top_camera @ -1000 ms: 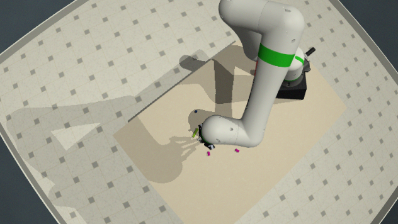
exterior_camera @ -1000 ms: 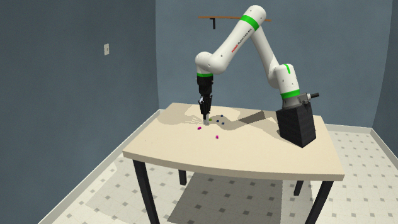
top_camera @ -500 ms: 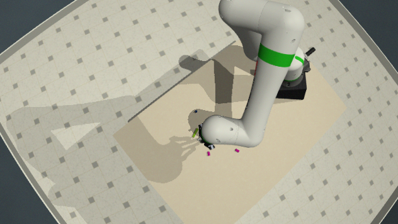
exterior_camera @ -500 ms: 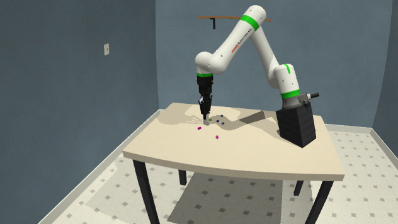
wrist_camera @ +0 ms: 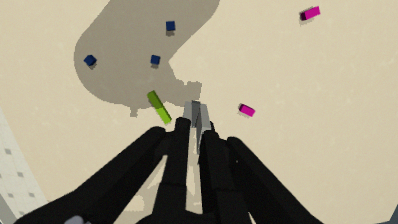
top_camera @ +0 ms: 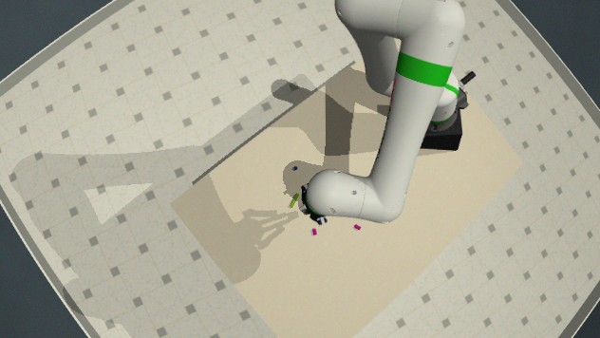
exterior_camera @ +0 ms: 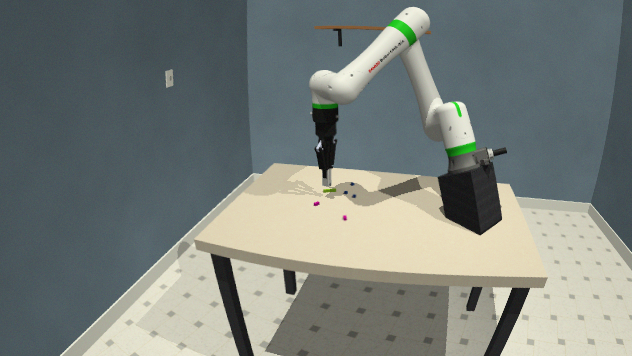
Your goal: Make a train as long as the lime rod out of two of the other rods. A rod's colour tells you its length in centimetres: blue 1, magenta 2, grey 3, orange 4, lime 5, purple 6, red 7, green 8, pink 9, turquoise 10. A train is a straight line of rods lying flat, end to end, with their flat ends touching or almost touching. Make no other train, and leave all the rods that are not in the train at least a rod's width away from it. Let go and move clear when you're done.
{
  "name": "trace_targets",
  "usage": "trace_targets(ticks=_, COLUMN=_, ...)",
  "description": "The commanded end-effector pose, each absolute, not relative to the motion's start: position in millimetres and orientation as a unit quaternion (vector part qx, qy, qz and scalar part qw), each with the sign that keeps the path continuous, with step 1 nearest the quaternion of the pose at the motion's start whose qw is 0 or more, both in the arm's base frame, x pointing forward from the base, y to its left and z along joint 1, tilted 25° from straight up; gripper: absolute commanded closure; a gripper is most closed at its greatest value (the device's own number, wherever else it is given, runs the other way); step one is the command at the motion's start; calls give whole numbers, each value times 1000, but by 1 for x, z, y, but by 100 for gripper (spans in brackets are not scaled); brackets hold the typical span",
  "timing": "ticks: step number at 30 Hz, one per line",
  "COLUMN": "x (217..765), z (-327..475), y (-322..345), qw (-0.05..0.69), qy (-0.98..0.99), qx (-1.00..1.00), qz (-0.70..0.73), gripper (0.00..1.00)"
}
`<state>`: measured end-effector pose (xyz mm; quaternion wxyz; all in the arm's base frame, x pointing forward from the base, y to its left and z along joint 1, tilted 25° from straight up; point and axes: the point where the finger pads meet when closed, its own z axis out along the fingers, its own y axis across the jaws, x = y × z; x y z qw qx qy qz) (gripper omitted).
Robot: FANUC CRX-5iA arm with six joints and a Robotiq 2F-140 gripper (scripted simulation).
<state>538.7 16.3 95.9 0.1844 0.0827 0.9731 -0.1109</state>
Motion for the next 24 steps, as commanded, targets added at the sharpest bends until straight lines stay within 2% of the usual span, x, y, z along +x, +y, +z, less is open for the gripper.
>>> trace_targets(ticks=1, x=530, z=118, y=22, qw=184, qy=973, qx=83, qz=-111, gripper=97)
trace_targets(ticks=7, x=521, z=142, y=29, qw=184, qy=973, qx=83, qz=-111, gripper=97)
trace_targets(ticks=24, x=521, z=143, y=30, qw=183, qy=974, qx=75, qz=-113, gripper=97)
